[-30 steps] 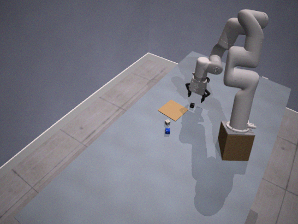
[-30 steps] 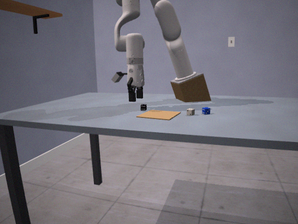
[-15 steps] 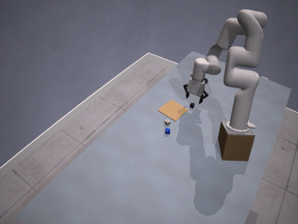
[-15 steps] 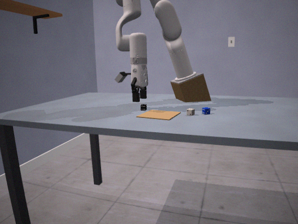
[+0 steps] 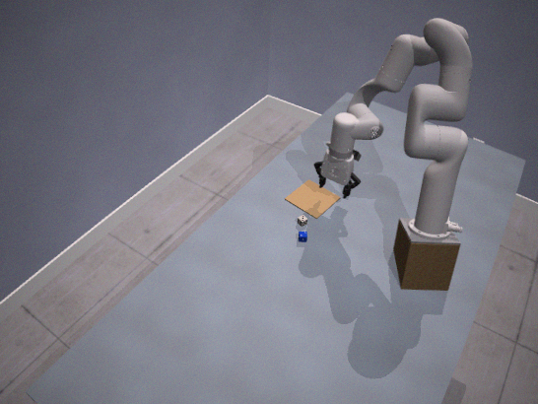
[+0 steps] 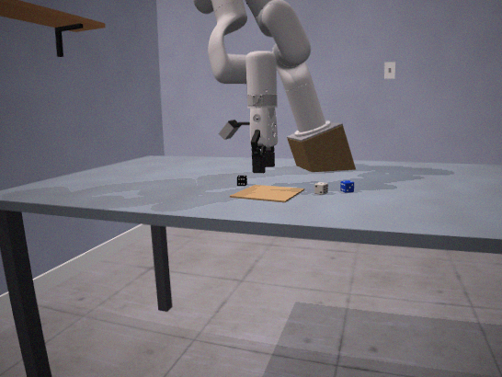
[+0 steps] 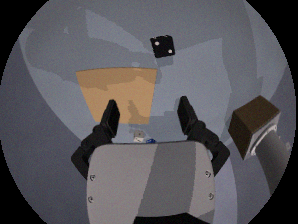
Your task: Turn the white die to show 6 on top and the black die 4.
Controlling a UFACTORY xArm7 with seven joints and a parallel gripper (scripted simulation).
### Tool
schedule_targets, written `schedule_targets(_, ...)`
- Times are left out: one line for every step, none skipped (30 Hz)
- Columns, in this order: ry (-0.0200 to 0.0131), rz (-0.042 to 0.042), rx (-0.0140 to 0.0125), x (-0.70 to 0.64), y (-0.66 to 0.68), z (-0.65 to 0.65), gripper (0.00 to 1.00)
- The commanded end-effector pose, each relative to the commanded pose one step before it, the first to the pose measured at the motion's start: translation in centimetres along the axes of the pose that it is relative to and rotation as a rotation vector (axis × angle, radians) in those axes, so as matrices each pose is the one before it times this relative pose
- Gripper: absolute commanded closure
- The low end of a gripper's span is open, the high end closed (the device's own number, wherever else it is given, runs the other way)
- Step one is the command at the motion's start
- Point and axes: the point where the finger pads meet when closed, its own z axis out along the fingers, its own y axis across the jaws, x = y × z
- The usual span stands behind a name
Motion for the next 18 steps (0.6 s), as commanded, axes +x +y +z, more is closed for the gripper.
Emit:
schedule_targets(0.01221, 0.00311, 0.00789, -3.549, -1.099, 0.255, 0.00)
schedule_targets(0.00000, 0.00000, 0.00000, -0.944, -0.227, 0.000, 0.00)
schedule_targets(0.00000, 0.00000, 0.00000, -0.930, -0.224, 0.000, 0.00)
schedule_targets(0.00000, 0.00000, 0.00000, -0.907, -0.218, 0.000, 0.00)
schedule_targets(0.00000, 0.00000, 0.00000, 0.000, 0.000, 0.000, 0.00)
schedule_targets(0.00000, 0.00000, 0.00000, 0.000, 0.000, 0.000, 0.00)
schedule_targets(0.00000, 0.00000, 0.00000, -0.876, -0.211, 0.000, 0.00)
schedule_targets(0.00000, 0.00000, 0.00000, -0.821, -0.198, 0.000, 0.00)
schedule_targets(0.00000, 0.00000, 0.00000, -0.732, -0.176, 0.000, 0.00)
schedule_targets(0.00000, 0.00000, 0.00000, -0.639, -0.155, 0.000, 0.00)
schedule_targets(0.00000, 0.00000, 0.00000, -0.550, -0.133, 0.000, 0.00)
schedule_targets(0.00000, 0.00000, 0.00000, -0.462, -0.111, 0.000, 0.00)
schedule_targets(0.00000, 0.00000, 0.00000, -0.378, -0.091, 0.000, 0.00)
schedule_targets(0.00000, 0.00000, 0.00000, -0.298, -0.072, 0.000, 0.00)
schedule_targets(0.00000, 0.00000, 0.00000, -0.224, -0.054, 0.000, 0.00)
schedule_targets(0.00000, 0.00000, 0.00000, -0.157, -0.038, 0.000, 0.00)
schedule_targets(0.00000, 0.00000, 0.00000, -0.100, -0.024, 0.000, 0.00)
schedule_targets(0.00000, 0.00000, 0.00000, -0.054, -0.013, 0.000, 0.00)
